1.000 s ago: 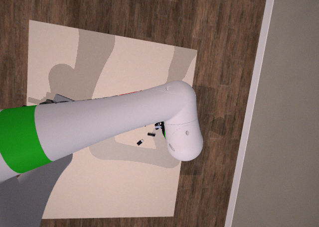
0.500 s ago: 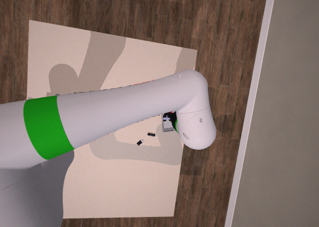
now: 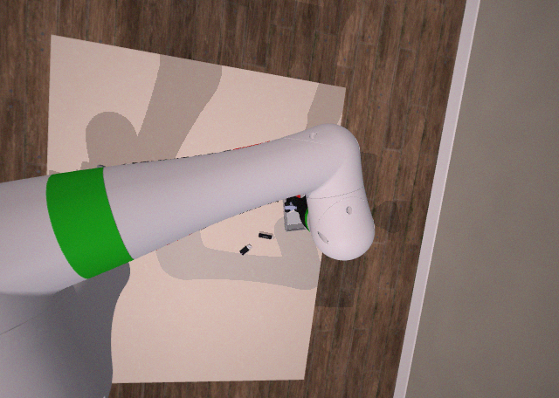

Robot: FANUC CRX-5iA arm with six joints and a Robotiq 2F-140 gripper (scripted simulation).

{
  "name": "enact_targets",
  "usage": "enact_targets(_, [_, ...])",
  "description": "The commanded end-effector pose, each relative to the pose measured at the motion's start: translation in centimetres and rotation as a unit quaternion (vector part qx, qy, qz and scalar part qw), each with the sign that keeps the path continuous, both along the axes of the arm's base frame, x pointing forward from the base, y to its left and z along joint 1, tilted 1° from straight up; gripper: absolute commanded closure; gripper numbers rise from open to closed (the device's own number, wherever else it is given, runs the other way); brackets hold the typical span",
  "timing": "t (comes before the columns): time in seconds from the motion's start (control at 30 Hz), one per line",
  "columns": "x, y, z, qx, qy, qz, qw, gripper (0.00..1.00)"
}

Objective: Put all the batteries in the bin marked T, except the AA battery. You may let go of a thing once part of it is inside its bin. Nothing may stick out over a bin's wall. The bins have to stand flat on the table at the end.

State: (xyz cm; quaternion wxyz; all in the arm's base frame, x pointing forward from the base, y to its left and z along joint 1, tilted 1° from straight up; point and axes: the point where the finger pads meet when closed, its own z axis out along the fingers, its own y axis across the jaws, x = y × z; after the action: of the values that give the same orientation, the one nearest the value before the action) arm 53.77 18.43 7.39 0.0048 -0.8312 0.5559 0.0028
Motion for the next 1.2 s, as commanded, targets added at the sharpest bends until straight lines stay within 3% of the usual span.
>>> enact_targets(0.0, [0.0, 0.0, -0.5, 0.000, 0.000, 0.000, 1.000, 0.87])
enact_targets(0.5, [0.0, 0.0, -3.0, 0.000, 0.000, 0.000, 1.000, 0.87])
enact_targets(0.9, [0.0, 0.0, -3.0, 0.000, 0.000, 0.000, 1.000, 0.87])
enact_targets(0.93, [0.0, 0.0, -3.0, 0.000, 0.000, 0.000, 1.000, 0.80])
enact_targets(1.17, [0.0, 0.0, -3.0, 0.000, 0.000, 0.000, 1.000, 0.80])
